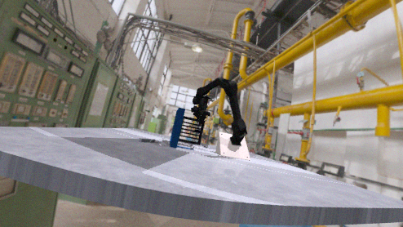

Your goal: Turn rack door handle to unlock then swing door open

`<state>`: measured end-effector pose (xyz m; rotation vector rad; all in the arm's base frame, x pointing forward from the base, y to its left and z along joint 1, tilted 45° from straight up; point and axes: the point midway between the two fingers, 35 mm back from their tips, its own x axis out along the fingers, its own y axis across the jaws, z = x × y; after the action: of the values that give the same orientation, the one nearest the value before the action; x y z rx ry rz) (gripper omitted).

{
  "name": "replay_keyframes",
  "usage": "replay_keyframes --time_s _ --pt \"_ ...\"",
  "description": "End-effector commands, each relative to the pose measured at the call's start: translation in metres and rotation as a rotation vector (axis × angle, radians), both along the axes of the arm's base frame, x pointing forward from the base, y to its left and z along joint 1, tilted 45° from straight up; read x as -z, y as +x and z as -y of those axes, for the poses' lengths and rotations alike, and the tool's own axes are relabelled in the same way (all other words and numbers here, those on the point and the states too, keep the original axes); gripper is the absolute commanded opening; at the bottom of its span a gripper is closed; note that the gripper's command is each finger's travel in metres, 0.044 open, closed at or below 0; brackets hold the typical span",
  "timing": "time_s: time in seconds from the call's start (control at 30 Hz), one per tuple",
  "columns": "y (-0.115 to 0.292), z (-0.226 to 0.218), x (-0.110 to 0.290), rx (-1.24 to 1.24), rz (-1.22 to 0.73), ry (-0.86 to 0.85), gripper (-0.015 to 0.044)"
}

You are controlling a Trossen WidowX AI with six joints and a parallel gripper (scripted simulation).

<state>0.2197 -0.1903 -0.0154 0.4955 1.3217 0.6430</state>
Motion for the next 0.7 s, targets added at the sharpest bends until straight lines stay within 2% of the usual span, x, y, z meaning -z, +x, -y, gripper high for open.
replay_keyframes --time_s 0.0,0.07,0.4,0.67 --pt "0.0001 -0.0003 0.0000 -0.012 0.008 0.000 0.0008" --pt "0.0001 -0.0003 0.0000 -0.012 0.008 0.000 0.0008" --pt "0.0001 -0.0003 0.0000 -0.012 0.008 0.000 0.0271" --pt "-0.0001 0.0051 -0.0045 -0.011 0.008 -0.002 0.0280"
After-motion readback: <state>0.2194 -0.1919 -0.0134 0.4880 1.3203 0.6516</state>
